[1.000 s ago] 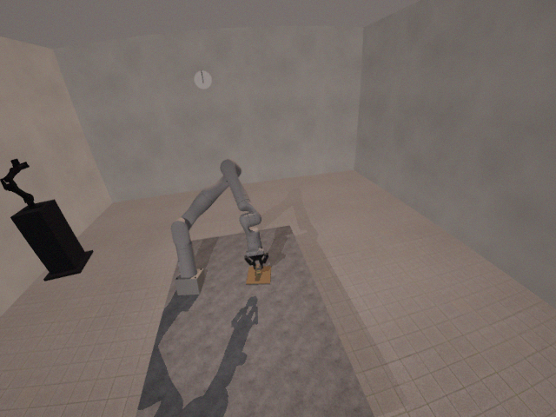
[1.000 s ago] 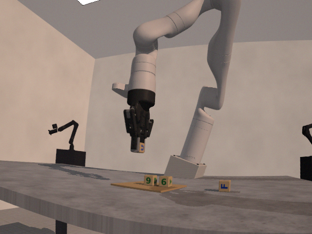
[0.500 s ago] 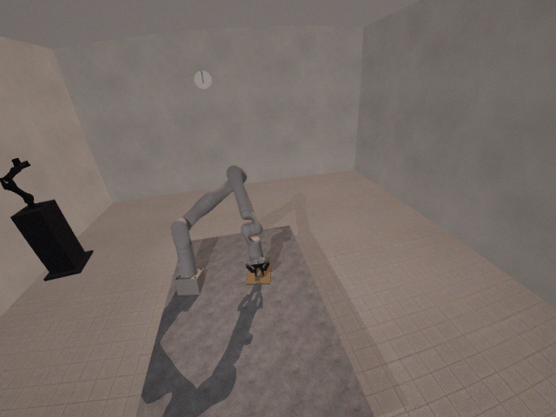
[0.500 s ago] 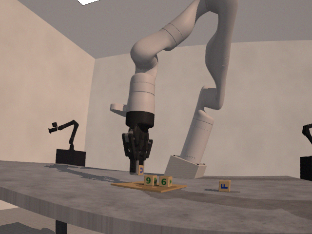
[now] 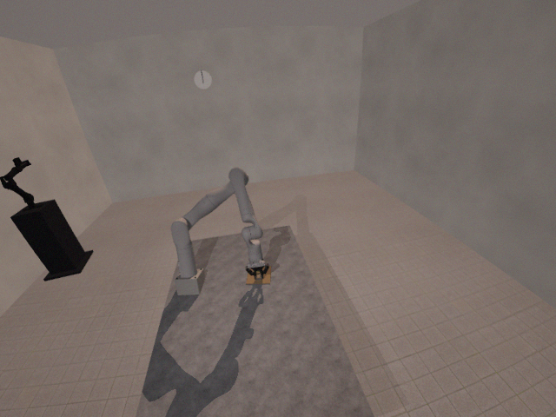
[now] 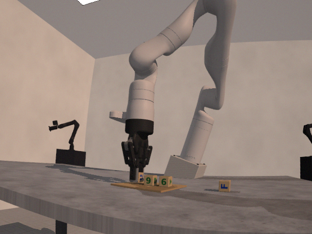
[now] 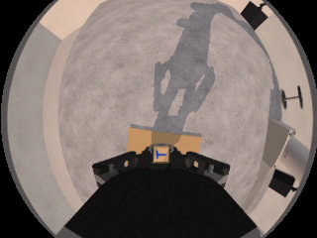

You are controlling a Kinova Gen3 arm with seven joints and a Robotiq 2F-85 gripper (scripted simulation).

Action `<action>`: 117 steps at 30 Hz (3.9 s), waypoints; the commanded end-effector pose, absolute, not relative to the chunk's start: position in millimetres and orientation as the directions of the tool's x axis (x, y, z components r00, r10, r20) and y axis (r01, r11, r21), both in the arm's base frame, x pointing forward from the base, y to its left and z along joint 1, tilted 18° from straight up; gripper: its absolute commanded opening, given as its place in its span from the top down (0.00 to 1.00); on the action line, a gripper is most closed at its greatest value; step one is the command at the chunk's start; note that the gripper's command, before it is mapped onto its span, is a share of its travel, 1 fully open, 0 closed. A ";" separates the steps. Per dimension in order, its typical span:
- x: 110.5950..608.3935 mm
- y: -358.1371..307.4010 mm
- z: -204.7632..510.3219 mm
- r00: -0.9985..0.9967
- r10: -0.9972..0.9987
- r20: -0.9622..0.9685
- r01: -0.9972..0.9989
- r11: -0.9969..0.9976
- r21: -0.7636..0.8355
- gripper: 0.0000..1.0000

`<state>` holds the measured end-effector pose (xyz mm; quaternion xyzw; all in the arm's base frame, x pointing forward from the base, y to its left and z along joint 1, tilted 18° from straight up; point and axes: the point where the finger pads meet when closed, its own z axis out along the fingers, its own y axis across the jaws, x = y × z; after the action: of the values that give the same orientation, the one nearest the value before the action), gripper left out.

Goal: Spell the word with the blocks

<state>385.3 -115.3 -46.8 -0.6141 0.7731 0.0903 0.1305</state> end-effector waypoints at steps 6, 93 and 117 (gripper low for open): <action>385.5 -115.9 -46.5 -0.212 -0.926 -0.312 -0.973 0.230 -0.022 0.79; 386.3 -115.6 -50.6 -0.213 -0.926 -0.312 -0.973 0.231 -0.022 0.79; 386.3 -115.6 -50.6 -0.213 -0.926 -0.312 -0.973 0.231 -0.022 0.59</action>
<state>385.9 -115.1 -51.2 -0.6139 0.7733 0.0905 0.1303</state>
